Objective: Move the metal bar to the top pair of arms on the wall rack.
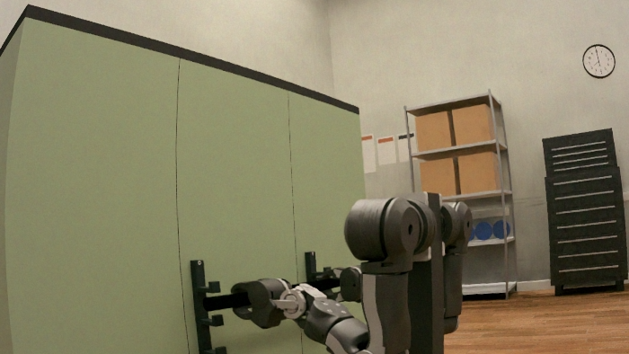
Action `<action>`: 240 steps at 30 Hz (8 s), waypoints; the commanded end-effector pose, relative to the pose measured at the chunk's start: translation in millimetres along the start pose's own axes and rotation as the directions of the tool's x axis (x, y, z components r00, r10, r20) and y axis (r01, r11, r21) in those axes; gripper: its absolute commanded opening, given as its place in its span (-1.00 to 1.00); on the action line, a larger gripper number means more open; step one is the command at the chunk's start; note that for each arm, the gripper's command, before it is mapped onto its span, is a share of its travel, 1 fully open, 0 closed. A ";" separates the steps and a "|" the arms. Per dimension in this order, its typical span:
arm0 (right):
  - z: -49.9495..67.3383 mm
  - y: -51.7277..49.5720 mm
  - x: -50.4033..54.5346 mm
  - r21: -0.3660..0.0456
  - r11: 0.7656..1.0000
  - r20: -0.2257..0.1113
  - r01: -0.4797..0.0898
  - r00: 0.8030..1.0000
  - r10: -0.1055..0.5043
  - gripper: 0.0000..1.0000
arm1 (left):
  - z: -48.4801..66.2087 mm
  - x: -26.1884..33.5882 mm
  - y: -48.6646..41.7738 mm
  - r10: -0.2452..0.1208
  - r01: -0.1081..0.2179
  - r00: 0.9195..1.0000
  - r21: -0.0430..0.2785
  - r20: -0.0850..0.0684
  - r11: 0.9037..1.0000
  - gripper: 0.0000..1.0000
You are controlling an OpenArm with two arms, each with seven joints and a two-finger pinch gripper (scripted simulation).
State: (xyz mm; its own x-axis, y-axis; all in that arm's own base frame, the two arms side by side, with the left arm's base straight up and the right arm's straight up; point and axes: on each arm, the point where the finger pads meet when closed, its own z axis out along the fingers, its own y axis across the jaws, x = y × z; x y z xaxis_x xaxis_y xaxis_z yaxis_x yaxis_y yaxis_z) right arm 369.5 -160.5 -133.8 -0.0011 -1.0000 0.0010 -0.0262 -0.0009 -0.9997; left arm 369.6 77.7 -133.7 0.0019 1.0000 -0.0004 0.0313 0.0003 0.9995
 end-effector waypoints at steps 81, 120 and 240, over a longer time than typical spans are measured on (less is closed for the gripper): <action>-3.3 -69.4 0.8 0.035 0.999 -0.002 0.002 1.000 -0.002 -1.00 | -3.9 0.1 70.0 0.000 0.000 1.000 -0.039 -0.001 0.999 -1.00; 20.7 -77.4 0.3 0.035 0.999 -0.002 0.002 1.000 -0.002 -1.00 | 19.9 0.6 78.2 0.000 0.000 1.000 -0.039 -0.001 0.999 -1.00; 54.4 -50.8 0.8 0.035 0.999 -0.002 0.002 1.000 -0.002 -1.00 | 54.1 0.2 51.1 0.000 0.000 1.000 -0.039 -0.001 0.999 -1.00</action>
State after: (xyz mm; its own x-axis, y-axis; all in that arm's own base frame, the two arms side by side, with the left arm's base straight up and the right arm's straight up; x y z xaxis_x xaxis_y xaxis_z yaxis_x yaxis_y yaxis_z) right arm 425.1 -160.4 -90.9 -0.0010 -1.0000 0.0014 -0.0227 -0.0014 -0.9997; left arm 425.2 77.8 -90.9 0.0017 1.0000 -0.0005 0.0234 0.0005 0.9997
